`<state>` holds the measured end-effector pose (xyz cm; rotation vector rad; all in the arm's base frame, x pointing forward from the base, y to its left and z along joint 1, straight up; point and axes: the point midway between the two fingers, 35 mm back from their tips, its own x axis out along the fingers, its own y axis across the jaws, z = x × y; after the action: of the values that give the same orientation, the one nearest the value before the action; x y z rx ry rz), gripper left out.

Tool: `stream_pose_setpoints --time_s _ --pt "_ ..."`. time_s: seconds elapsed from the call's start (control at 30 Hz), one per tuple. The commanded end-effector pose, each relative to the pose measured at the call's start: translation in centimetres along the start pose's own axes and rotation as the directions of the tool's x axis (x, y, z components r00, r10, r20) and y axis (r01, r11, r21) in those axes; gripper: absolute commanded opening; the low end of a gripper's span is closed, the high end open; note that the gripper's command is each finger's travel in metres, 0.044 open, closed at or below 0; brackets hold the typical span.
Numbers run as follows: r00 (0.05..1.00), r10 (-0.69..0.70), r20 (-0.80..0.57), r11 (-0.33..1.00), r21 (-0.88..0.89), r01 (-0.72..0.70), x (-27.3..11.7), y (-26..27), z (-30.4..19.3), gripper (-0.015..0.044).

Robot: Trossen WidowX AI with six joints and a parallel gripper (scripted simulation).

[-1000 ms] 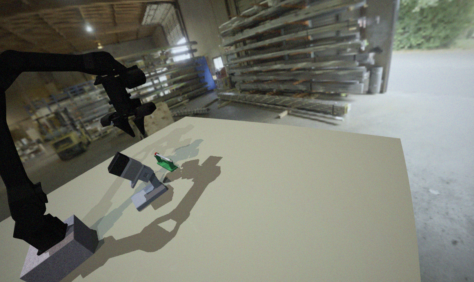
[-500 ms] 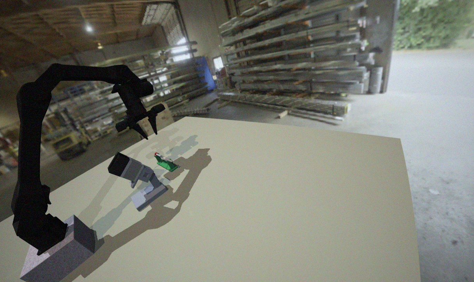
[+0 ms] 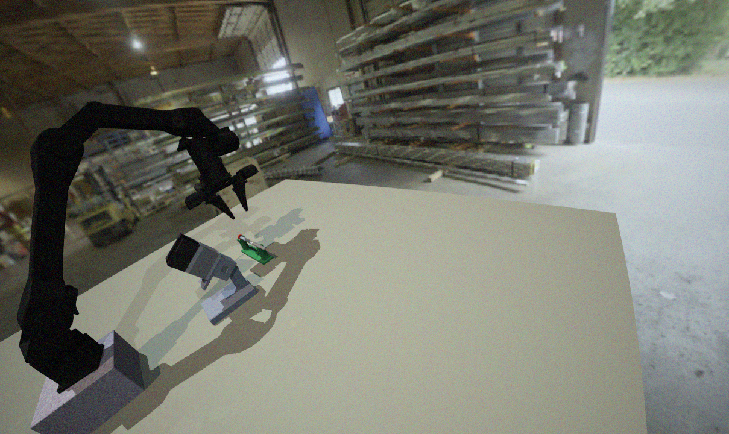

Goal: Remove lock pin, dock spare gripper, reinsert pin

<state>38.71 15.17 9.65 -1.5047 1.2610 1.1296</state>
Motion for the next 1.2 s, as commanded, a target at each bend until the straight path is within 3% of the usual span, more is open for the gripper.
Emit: stream_pose_setpoints --time_s 0.0,0.17,1.17 --pt "1.000 0.023 -0.013 1.000 -0.011 -0.023 3.2 0.4 0.7 0.0180" --pt "1.000 0.023 -0.013 1.000 -0.011 -0.023 5.7 0.7 1.3 0.0180" --pt "1.000 0.023 -0.013 1.000 -0.011 -0.023 9.9 1.0 2.5 0.0180"
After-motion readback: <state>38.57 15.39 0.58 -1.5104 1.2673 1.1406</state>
